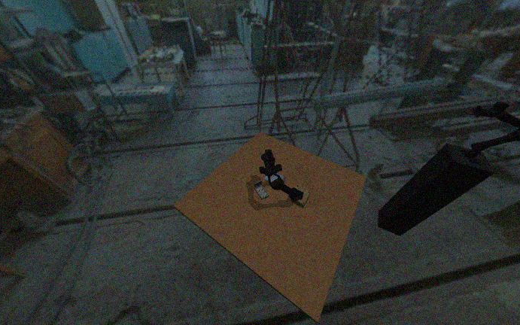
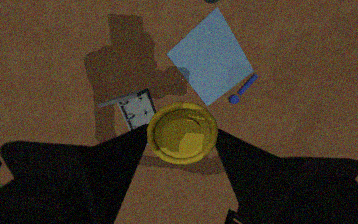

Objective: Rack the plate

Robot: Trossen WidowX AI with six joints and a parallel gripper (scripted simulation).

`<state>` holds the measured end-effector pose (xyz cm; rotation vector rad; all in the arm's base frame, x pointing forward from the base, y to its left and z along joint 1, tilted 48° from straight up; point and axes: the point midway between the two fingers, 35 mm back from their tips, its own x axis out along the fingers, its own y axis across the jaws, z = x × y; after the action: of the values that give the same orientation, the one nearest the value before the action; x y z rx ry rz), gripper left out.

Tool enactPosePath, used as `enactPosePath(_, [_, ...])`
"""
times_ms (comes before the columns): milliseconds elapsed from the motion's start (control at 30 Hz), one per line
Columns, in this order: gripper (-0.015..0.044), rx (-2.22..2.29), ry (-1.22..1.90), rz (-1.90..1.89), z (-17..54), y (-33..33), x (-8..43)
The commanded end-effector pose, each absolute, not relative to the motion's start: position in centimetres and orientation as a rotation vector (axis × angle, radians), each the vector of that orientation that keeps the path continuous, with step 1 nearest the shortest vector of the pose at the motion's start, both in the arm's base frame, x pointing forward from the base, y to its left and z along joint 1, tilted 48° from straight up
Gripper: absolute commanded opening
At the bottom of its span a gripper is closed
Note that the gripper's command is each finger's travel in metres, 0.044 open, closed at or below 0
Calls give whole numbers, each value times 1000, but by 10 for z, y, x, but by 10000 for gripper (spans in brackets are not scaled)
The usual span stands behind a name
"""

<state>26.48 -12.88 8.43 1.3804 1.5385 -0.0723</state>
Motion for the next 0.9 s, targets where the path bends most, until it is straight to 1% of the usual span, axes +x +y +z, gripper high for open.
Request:
enactPosePath(0, [0, 1503, 1556, -190, 101, -113, 263])
enactPosePath(867, [0, 2176, 1552, -966, 171, -26, 230])
